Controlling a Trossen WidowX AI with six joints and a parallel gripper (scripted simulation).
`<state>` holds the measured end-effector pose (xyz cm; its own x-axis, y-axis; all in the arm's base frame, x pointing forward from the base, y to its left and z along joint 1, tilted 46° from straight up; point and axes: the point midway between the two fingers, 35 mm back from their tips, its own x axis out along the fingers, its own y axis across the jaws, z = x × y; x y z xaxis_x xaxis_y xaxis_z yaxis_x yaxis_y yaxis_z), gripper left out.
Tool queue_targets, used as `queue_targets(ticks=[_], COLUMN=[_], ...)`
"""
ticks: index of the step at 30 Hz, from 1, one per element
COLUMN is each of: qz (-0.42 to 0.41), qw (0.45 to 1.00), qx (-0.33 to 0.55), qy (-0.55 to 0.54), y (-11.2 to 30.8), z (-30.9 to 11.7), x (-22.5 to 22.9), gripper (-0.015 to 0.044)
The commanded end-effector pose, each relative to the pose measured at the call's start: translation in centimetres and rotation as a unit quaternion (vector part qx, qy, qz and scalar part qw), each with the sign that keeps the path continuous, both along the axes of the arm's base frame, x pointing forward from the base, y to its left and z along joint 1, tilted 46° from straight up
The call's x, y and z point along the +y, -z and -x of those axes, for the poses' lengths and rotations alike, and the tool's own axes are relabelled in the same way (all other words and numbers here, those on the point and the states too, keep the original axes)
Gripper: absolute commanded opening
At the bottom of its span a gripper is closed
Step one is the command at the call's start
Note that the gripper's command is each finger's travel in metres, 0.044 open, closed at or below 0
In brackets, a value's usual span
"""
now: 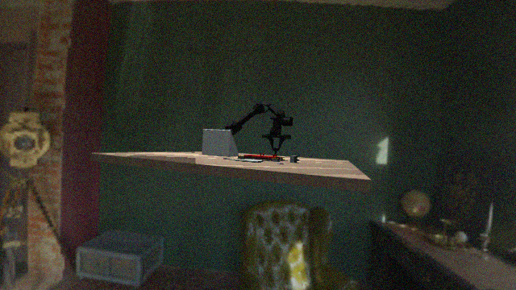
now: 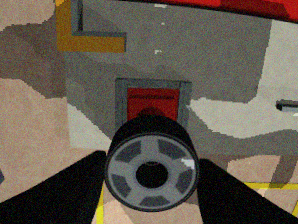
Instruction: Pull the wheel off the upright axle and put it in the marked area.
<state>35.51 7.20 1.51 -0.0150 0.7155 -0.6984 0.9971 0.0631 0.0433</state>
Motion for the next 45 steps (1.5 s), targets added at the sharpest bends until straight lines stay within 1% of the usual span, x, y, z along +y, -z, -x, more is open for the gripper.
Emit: queue_targets(ticks=[1,17,28,30,45], qz=[0.001,0.001,0.002,-0.001,0.001], qw=[1.000,1.000,1.000,1.000,1.000], qx=[-0.001,-0.001,-0.001,0.002,0.002], qy=[-0.002,-0.001,-0.001,0.002,0.001], y=[-0.1,-0.5,-2.8,-2.4,-5.5], z=[0.0,0.0,0.0,0.1,2.0], x=[-0.1,-0.6,-3.0,-2.4,0.0], gripper=[0.0000,0.0000,0.0000,0.0000,0.0000])
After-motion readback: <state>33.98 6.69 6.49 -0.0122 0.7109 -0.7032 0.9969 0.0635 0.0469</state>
